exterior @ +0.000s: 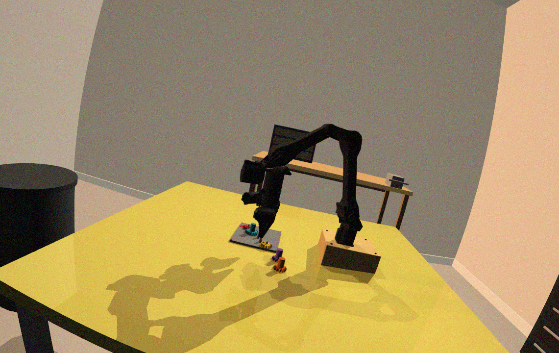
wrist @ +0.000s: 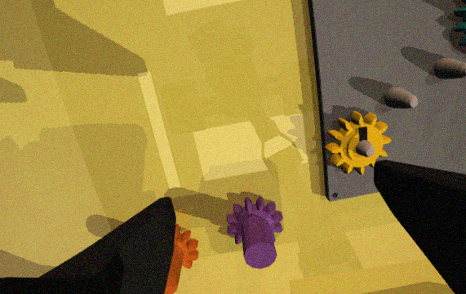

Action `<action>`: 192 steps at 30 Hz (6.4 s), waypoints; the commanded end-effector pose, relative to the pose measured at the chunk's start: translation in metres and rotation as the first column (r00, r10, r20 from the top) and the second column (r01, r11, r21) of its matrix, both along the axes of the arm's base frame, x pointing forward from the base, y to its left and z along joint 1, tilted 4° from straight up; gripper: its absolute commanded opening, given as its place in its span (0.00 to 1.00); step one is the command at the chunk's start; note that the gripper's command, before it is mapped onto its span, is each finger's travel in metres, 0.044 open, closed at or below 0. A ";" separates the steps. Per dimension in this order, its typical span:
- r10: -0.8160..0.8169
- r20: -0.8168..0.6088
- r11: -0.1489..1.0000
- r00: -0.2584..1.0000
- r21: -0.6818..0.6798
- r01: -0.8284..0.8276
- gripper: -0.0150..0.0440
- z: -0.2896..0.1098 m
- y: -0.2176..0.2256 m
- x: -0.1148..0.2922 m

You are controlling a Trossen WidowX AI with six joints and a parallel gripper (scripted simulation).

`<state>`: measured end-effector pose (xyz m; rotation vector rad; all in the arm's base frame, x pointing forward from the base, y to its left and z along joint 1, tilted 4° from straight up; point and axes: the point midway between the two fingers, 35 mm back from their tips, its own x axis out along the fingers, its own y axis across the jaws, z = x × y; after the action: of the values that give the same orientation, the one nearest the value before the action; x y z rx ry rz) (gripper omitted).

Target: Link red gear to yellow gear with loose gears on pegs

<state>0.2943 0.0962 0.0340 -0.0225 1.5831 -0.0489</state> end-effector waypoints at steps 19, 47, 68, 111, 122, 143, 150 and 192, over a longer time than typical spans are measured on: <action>0.071 -0.009 0.997 0.997 0.011 -0.071 1.00 -0.026 0.078 -0.080; 0.071 -0.009 0.997 0.997 0.011 -0.071 1.00 -0.055 0.076 -0.080; 0.071 -0.009 0.997 0.997 0.011 -0.071 0.30 -0.055 0.076 -0.080; 0.077 -0.012 0.997 0.997 0.012 -0.077 0.25 0.049 0.082 -0.068; 0.073 -0.009 0.997 0.997 0.011 -0.073 0.25 0.080 0.079 -0.071; 0.042 -0.020 0.999 0.999 0.022 -0.042 0.25 0.082 0.059 -0.057; 0.040 -0.019 0.999 0.999 0.023 -0.039 0.25 0.077 0.048 -0.047; 0.054 -0.001 0.998 0.999 0.012 -0.054 0.25 0.044 -0.036 0.005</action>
<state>0.2955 0.0694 0.0823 -0.0462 1.5839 0.0064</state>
